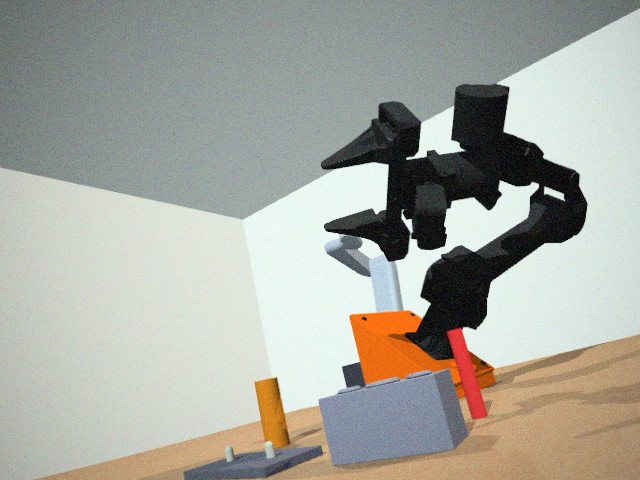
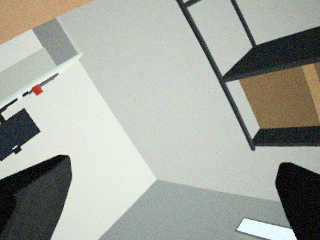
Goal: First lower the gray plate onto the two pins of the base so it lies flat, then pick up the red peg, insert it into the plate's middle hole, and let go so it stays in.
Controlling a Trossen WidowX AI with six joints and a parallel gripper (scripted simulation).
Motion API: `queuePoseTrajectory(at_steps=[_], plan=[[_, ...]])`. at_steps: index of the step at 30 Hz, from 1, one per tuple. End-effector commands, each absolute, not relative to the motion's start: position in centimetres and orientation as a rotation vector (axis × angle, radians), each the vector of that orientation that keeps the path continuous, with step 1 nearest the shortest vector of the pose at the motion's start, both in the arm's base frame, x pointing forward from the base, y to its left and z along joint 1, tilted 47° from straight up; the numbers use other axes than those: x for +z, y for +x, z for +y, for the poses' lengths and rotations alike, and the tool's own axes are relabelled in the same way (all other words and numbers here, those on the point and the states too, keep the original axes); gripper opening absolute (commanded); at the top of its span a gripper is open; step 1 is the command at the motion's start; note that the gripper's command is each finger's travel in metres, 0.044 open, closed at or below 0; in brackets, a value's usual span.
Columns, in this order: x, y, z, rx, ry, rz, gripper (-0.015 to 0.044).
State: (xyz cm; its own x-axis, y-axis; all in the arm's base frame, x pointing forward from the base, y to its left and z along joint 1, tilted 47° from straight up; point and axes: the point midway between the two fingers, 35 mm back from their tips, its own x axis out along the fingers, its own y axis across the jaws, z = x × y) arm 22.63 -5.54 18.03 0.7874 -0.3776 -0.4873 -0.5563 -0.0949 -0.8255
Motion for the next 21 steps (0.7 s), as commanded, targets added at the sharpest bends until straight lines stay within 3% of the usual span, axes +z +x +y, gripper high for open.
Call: queuePoseTrajectory(at_steps=[1, 4, 12, 21], plan=[[18.0, 22.6, -5.5, 0.175, -1.711, 0.737, 0.0426], [17.9, 23.2, -4.9, 0.219, -1.557, 0.748, 0.0440], [16.9, 25.7, -1.1, 0.335, -0.633, 0.973, 0.0440], [16.6, 28.3, 2.7, 0.131, 0.503, 1.418, 0.0440]])
